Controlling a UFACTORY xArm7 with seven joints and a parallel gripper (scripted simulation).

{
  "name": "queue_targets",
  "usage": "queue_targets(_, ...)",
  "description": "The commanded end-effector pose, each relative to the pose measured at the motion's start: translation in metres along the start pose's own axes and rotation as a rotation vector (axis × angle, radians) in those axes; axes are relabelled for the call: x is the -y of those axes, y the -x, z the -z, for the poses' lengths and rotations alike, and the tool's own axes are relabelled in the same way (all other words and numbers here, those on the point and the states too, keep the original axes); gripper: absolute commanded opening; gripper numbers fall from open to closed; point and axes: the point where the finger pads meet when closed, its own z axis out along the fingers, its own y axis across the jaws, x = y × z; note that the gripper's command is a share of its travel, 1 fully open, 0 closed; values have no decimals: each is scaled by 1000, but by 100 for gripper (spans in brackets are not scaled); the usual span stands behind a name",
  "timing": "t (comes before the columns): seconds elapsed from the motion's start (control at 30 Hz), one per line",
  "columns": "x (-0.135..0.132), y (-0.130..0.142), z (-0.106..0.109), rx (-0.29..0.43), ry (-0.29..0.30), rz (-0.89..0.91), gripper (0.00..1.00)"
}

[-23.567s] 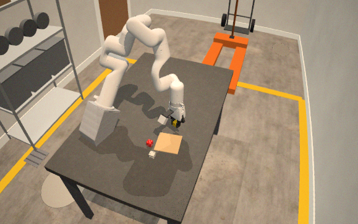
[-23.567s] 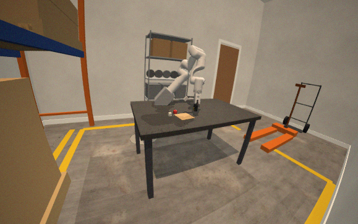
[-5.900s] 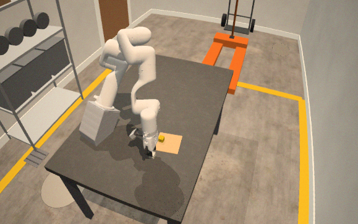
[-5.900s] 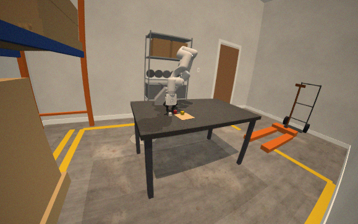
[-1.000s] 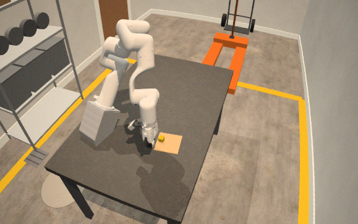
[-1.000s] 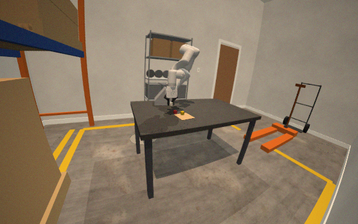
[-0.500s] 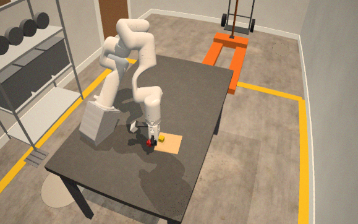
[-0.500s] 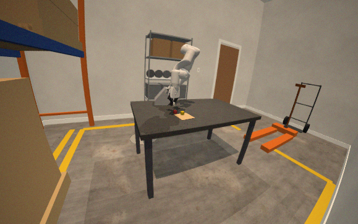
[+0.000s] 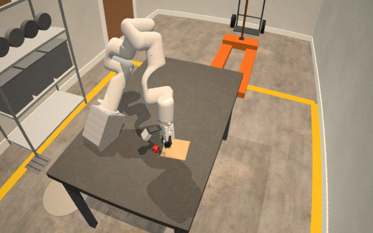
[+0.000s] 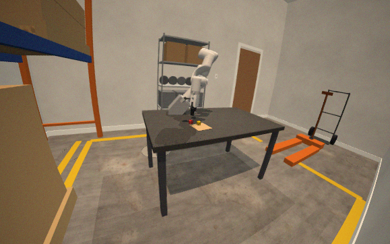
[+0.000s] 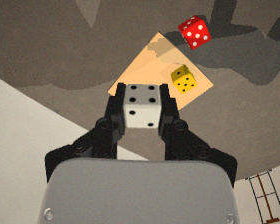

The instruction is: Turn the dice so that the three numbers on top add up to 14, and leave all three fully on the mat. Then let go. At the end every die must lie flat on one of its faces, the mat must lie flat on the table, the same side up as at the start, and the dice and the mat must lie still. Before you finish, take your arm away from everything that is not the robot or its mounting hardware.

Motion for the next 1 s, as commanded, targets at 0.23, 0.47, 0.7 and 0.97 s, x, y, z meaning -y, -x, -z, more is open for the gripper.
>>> queue_targets(0.23, -11, 30, 2, 0, -10, 412, 27)
queue_targets(0.47, -20, 47, 1, -3, -11, 640, 27)
queue_targets(0.7, -29, 63, 0, -5, -11, 868, 27)
queue_targets(0.97, -37, 76, -1, -6, -11, 1054, 27)
